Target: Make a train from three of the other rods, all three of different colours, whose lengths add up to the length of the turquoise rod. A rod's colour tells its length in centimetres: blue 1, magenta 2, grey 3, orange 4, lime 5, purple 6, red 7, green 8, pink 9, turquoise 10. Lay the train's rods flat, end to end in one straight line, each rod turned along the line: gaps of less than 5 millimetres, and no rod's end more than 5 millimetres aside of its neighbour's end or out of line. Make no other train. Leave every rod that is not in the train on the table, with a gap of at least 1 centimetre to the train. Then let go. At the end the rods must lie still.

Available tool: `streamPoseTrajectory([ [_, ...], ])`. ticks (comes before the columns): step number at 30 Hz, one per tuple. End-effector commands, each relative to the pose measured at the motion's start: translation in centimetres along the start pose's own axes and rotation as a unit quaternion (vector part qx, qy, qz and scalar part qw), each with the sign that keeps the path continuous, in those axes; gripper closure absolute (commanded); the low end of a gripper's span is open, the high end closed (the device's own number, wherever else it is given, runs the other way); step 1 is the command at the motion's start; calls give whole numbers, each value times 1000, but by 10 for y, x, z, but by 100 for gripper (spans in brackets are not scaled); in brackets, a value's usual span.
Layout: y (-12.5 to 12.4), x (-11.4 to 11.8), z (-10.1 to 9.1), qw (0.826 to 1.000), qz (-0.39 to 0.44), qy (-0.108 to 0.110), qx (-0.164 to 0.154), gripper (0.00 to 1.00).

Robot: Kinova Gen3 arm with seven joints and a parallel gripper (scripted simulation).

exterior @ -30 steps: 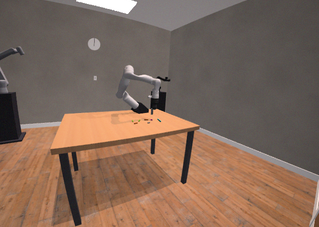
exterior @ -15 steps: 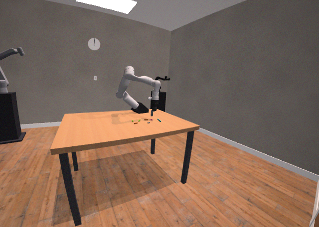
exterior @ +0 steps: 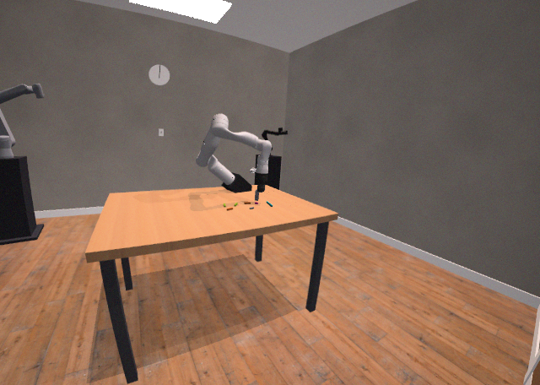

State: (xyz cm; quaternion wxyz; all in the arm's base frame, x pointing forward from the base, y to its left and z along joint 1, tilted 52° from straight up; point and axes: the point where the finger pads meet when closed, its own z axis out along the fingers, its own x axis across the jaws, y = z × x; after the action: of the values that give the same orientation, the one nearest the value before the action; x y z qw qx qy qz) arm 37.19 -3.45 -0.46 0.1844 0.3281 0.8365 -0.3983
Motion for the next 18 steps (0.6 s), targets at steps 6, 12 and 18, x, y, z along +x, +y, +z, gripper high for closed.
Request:
streamPoseTrajectory([
  [6,0,1,6,1000,-1,1,1,46],
  [12,-1,1,8,1000,-1,1,1,46],
  [18,-1,1,8,1000,-1,1,1,46],
])
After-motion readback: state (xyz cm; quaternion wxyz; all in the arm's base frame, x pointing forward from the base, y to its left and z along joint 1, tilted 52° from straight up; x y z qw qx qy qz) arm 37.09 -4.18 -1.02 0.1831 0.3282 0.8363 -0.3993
